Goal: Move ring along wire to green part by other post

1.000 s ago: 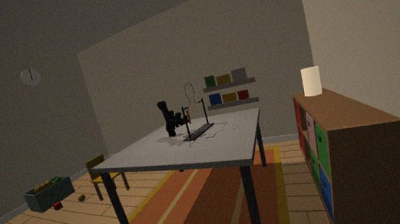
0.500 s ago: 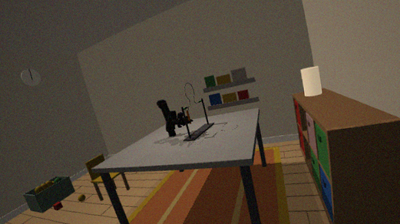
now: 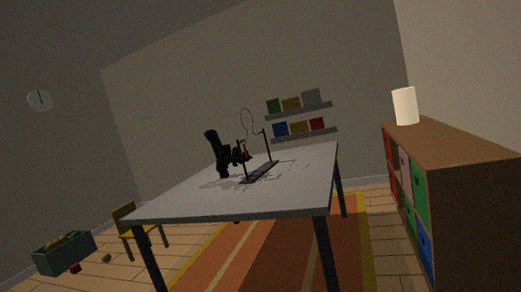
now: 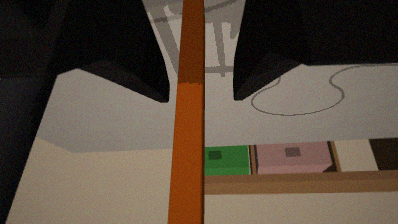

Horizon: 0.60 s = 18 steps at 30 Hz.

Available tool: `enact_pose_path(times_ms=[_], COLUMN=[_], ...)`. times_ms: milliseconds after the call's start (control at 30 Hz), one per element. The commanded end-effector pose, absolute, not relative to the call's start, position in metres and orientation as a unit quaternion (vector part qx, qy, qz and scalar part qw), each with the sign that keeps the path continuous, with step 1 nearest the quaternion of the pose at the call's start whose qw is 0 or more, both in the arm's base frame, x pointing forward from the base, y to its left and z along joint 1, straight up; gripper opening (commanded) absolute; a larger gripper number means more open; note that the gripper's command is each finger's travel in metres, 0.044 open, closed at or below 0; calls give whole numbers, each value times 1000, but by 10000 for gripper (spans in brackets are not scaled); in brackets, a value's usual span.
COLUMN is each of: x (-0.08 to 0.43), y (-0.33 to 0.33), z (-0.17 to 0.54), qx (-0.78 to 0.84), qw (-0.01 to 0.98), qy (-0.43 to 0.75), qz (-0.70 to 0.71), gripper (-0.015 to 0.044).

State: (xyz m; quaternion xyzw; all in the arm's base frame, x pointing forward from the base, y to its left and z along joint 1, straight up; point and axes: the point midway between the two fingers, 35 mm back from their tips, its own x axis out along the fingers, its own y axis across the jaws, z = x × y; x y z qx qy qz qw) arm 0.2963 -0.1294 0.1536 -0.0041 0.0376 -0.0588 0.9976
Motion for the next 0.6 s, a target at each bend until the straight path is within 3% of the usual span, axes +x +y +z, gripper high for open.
enact_pose_path(times_ms=[0,167,567], x=[297,297,296], y=[-130,-130,-129], z=[154,154,154], qx=[-2,-2,-4], qw=[997,997,998], qy=[37,37,38], qz=[-60,-60,-59], gripper=[160,160,-116])
